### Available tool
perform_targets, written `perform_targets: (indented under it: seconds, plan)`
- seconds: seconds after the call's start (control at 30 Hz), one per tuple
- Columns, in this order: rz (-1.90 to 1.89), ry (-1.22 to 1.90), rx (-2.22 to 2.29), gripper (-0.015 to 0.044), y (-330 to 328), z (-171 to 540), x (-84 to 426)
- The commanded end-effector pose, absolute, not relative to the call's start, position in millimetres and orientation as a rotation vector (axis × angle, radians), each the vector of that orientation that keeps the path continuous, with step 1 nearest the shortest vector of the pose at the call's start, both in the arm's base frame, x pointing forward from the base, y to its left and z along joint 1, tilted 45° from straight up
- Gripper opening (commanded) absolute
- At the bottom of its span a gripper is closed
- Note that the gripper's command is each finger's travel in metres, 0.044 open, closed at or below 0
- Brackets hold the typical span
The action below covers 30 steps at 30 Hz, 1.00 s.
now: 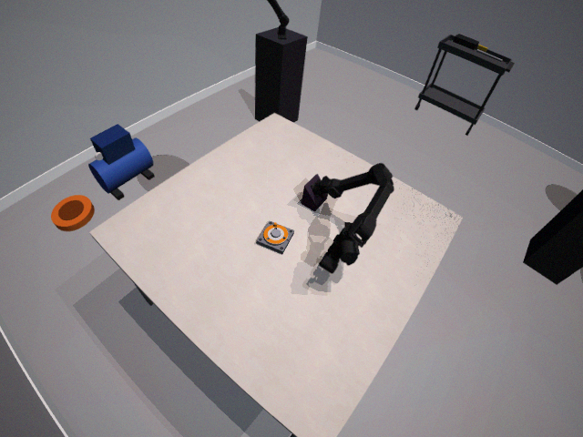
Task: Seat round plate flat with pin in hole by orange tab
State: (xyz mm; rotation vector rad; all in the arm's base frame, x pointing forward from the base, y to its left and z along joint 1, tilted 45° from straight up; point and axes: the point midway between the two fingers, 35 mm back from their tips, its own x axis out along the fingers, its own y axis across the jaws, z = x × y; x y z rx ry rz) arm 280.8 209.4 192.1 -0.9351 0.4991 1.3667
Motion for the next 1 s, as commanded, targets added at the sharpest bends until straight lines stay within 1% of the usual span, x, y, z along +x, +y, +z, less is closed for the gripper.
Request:
perform_targets:
  seconds: [0.0, 0.17, 0.27, 0.43, 0.5, 0.67, 0.83, 0.97]
  plan:
    - [1.314, 0.666, -0.795, 0.0, 184.9, 167.2, 296.1]
    - [1.134, 1.02, -0.431, 0.0, 115.5, 109.1, 318.5]
    - [1.087, 1.095, -0.335, 0.0, 94.5, 91.7, 320.1]
    - [0.911, 1.319, 0.028, 0.0, 29.3, 40.9, 314.0]
    - [0.884, 1.347, 0.08, 0.0, 21.3, 34.9, 312.3]
    - [0.689, 1.513, 0.484, 0.0, -30.9, -3.8, 292.1]
    - [0.663, 1.531, 0.541, 0.0, -37.2, -8.6, 288.5]
    - [0.663, 1.531, 0.541, 0.0, -28.4, -18.2, 288.3]
